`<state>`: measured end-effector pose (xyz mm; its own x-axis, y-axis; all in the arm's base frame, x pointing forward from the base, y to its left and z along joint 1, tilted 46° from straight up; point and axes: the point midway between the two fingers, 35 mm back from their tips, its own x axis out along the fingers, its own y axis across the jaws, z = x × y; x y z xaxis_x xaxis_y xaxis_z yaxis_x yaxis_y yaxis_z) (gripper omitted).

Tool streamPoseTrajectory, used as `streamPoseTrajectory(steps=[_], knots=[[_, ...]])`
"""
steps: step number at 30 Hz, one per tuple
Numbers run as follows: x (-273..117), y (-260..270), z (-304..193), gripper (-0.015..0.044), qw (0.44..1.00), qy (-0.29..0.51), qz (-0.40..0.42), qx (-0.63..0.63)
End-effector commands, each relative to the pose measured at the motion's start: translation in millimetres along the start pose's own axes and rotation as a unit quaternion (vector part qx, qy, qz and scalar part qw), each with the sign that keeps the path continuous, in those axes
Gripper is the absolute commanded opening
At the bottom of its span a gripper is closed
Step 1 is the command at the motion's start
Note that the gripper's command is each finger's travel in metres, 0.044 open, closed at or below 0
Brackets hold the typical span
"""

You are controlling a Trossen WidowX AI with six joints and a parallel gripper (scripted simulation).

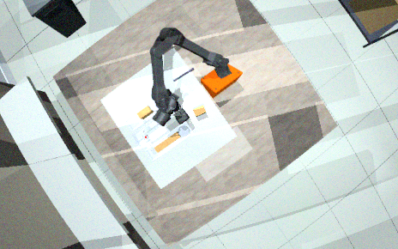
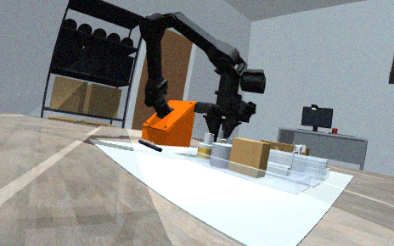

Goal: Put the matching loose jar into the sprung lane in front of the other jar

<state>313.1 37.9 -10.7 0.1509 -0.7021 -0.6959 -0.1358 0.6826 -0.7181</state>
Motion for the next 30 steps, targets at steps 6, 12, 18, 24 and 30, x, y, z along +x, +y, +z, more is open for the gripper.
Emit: streamPoseTrajectory(steps=[6,12,18,24,30], knots=[[-3,-1,12,0.0,1.0,-0.011,0.0,0.008],[-3,-1,15,0.0,1.0,-0.011,0.0,0.008],[-4,-1,17,0.0,1.0,-0.011,0.0,0.008],[-4,-1,19,0.0,1.0,-0.011,0.0,0.008],[-5,-2,21,0.0,1.0,-0.011,0.0,0.008]])
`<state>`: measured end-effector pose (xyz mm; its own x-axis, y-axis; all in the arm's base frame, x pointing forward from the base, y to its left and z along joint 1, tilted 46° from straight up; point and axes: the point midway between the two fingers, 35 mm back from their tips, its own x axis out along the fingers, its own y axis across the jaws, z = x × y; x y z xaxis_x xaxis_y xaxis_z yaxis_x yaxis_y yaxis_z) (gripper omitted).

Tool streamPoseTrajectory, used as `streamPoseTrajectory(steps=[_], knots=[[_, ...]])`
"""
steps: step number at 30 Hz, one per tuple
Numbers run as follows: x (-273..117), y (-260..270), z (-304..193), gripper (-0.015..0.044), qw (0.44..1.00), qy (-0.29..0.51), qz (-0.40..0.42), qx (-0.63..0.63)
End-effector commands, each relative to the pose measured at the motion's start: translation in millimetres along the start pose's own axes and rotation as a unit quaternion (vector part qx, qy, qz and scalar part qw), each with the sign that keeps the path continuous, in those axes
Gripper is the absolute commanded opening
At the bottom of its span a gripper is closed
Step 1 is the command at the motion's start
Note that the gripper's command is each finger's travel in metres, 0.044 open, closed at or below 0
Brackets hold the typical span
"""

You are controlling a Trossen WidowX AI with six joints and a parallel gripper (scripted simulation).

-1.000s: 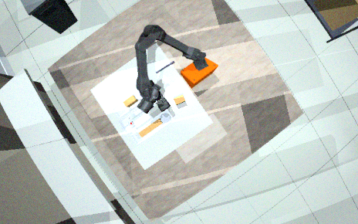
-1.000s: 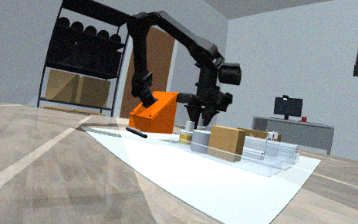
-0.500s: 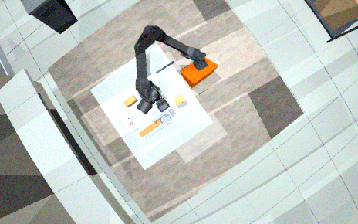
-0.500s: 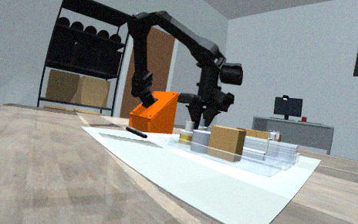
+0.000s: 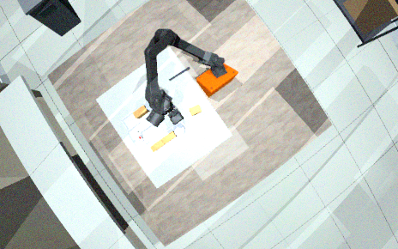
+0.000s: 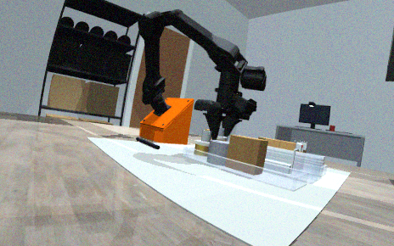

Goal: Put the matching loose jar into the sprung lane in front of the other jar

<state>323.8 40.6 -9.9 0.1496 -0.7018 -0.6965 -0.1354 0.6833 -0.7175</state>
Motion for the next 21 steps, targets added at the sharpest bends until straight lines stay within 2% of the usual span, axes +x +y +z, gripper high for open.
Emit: streamPoseTrajectory(steps=[1,21], knots=[[-3.8,-1.4,10.8,0.0,1.0,-0.012,0.0,0.008],[-6.1,-2.4,17.9,0.0,1.0,-0.012,0.0,0.008]])
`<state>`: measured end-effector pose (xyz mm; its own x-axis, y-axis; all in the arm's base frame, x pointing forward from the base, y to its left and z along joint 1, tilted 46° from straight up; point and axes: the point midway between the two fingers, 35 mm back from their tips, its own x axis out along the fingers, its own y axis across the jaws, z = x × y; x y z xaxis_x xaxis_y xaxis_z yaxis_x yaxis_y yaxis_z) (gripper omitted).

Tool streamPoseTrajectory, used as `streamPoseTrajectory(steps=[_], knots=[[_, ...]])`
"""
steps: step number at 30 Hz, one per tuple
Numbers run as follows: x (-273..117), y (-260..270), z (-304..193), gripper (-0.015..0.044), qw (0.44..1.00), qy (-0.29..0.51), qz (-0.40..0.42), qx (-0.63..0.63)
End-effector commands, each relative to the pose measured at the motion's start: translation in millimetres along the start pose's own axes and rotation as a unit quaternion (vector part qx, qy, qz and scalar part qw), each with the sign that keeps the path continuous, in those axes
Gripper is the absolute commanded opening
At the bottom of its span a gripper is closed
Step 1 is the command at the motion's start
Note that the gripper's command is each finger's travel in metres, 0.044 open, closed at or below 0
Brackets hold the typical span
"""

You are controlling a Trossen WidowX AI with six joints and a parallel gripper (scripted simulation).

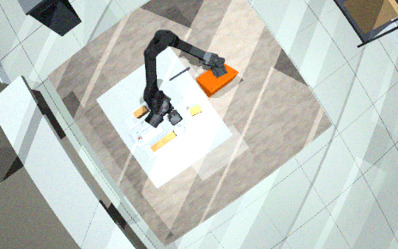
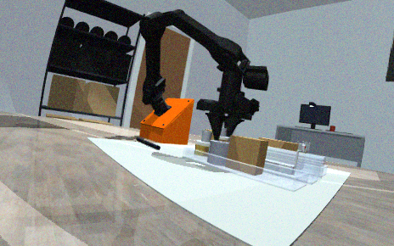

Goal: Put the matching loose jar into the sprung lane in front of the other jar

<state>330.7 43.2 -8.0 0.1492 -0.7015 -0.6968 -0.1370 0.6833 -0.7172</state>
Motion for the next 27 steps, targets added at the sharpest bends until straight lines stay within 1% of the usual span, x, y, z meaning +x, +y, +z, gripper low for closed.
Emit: streamPoseTrajectory(steps=[1,27], knots=[[-4.1,-1.9,11.0,0.0,1.0,-0.012,-0.001,0.009],[-5.8,-3.2,19.2,0.0,1.0,-0.012,-0.001,0.009]])
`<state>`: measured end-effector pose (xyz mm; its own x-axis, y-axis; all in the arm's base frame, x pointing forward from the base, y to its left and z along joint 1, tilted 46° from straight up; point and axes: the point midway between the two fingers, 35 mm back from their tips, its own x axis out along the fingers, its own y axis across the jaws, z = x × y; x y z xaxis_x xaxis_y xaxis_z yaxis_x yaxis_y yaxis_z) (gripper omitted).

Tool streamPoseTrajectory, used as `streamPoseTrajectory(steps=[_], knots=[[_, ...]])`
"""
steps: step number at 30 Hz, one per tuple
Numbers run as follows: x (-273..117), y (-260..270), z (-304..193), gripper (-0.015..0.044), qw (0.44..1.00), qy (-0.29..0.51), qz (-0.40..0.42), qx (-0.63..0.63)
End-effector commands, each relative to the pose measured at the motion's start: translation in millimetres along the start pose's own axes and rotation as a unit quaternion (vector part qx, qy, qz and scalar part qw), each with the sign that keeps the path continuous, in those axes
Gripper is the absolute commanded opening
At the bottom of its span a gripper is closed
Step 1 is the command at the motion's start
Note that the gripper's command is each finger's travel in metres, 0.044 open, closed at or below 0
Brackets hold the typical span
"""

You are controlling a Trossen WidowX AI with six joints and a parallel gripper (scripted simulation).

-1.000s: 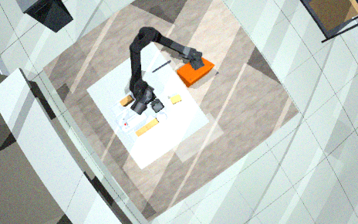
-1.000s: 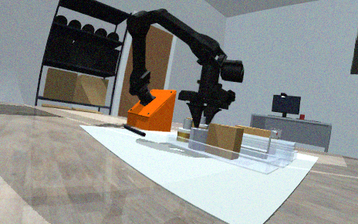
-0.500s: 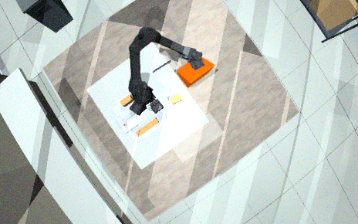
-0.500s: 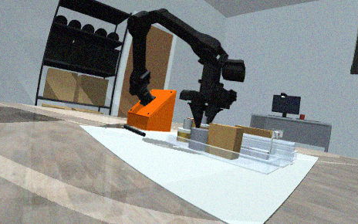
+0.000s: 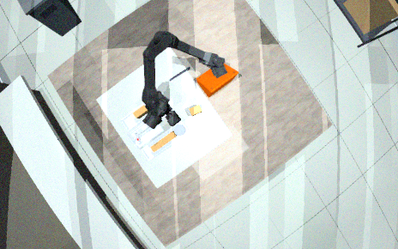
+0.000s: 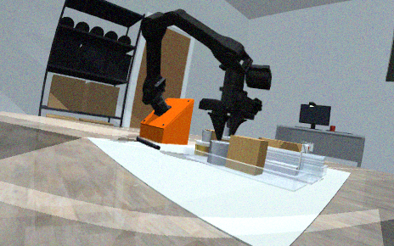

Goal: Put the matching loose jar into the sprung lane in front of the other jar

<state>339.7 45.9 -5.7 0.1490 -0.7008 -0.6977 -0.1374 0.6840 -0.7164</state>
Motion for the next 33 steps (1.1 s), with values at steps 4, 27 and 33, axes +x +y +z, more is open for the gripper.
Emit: streamPoseTrajectory(steps=[4,27,33], knots=[[-3.6,-2.1,9.9,0.0,1.0,-0.012,-0.001,0.009],[-1.5,-2.1,9.9,0.0,1.0,-0.012,-0.001,0.009],[-0.4,-2.2,10.0,0.0,1.0,-0.012,-0.001,0.009]])
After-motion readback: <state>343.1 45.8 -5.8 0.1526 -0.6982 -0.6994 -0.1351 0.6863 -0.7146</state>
